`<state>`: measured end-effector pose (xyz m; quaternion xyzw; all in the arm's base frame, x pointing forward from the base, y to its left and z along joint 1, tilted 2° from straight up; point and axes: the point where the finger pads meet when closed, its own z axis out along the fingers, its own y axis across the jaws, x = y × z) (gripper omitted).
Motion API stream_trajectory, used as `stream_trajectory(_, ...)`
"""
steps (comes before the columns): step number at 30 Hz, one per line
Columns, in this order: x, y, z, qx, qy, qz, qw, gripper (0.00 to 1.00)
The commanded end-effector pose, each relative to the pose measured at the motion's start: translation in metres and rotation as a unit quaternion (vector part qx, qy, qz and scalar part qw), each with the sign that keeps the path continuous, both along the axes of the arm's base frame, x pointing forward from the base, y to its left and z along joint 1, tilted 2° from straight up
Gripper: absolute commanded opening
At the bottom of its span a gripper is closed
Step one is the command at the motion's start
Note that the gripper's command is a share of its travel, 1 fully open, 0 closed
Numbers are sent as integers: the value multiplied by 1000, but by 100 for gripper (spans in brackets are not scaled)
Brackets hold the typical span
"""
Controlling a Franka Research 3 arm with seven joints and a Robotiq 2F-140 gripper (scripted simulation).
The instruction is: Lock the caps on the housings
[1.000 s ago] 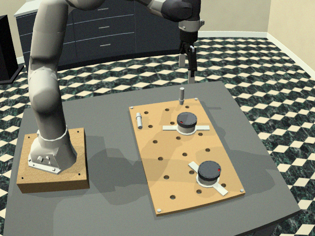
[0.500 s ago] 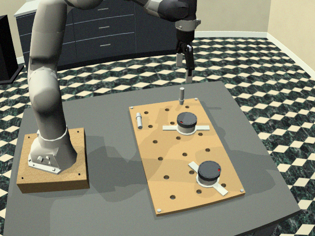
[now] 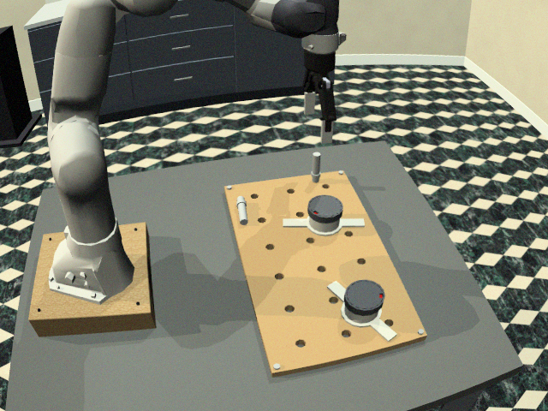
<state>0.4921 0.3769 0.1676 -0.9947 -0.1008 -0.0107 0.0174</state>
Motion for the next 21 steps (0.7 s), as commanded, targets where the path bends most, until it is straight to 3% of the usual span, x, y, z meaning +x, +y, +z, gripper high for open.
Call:
stream_trajectory(1,1,0,0,0,-3,-2,1000,100)
stream_trajectory(8,1,0,-5,0,-3,-1,1000,100)
stream_trajectory(21,2,2,-33,0,-3,-1,1000,100)
